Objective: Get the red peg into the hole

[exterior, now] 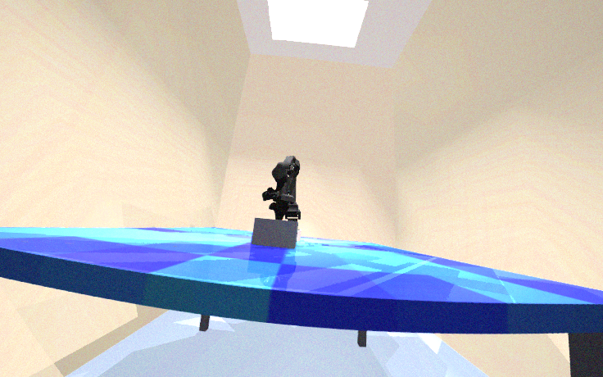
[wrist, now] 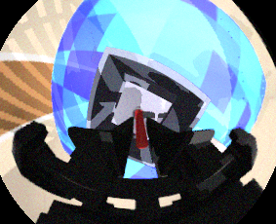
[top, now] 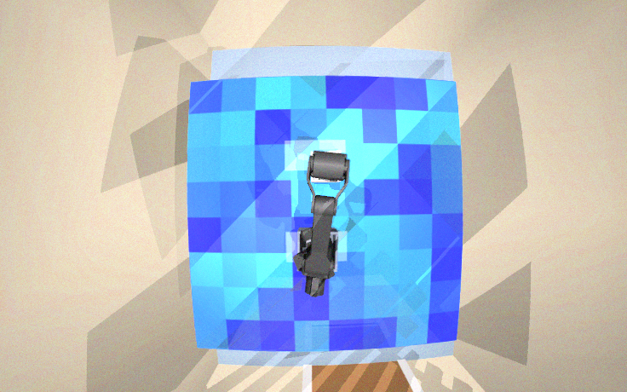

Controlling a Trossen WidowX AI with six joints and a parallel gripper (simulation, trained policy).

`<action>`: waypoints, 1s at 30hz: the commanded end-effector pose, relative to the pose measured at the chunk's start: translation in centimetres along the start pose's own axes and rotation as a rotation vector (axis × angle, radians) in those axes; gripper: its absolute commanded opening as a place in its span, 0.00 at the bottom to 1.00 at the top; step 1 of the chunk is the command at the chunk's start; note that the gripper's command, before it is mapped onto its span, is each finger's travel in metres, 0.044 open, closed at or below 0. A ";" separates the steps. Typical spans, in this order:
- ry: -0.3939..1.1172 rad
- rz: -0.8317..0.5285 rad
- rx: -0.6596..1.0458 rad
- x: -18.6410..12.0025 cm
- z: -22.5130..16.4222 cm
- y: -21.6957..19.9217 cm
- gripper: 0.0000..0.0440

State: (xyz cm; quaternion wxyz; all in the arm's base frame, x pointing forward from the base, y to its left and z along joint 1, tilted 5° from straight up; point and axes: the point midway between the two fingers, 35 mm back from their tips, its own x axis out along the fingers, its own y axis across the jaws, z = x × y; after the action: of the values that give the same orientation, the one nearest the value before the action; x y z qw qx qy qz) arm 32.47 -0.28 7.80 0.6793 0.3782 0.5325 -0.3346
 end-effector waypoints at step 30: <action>-0.066 0.042 -0.036 0.6 6.6 4.3 1.00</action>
State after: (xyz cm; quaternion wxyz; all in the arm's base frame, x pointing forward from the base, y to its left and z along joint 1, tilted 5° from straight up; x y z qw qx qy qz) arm 35.70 -2.35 7.19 0.6774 0.3394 0.5680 -0.3213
